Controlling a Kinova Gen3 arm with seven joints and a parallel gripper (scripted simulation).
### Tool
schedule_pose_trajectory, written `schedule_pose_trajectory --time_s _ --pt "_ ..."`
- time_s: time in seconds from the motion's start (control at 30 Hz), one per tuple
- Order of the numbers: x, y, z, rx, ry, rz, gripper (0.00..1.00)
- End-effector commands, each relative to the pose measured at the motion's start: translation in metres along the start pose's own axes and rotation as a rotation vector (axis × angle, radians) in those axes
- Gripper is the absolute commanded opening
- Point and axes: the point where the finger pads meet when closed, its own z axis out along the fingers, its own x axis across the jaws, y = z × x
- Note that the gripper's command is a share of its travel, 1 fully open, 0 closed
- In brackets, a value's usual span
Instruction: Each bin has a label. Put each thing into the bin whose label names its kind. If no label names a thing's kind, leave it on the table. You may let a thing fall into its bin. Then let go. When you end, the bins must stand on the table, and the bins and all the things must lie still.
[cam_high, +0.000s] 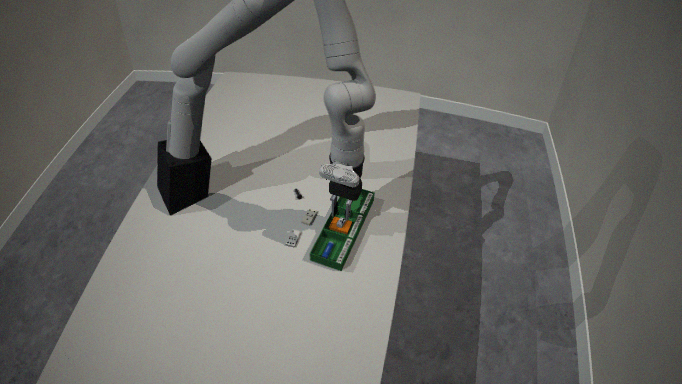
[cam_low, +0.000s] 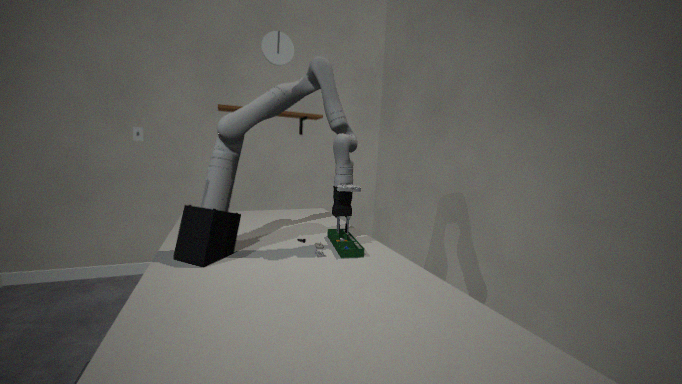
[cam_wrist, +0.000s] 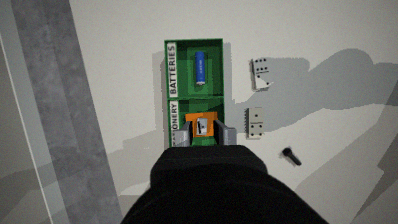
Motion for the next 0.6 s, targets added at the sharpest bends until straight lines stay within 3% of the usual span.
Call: schedule_pose_trajectory --time_s 0.0,0.4,0.47,0.57 --pt "-0.001 0.001 -0.001 0.0 -0.003 -0.001 0.62" --pt "0.091 0.038 -0.012 0.001 -0.002 -0.601 0.62" --pt "0.091 0.038 -0.012 0.001 -0.002 -0.601 0.62" --pt "0.114 0.048 -0.015 0.001 -0.002 -0.751 0.62"
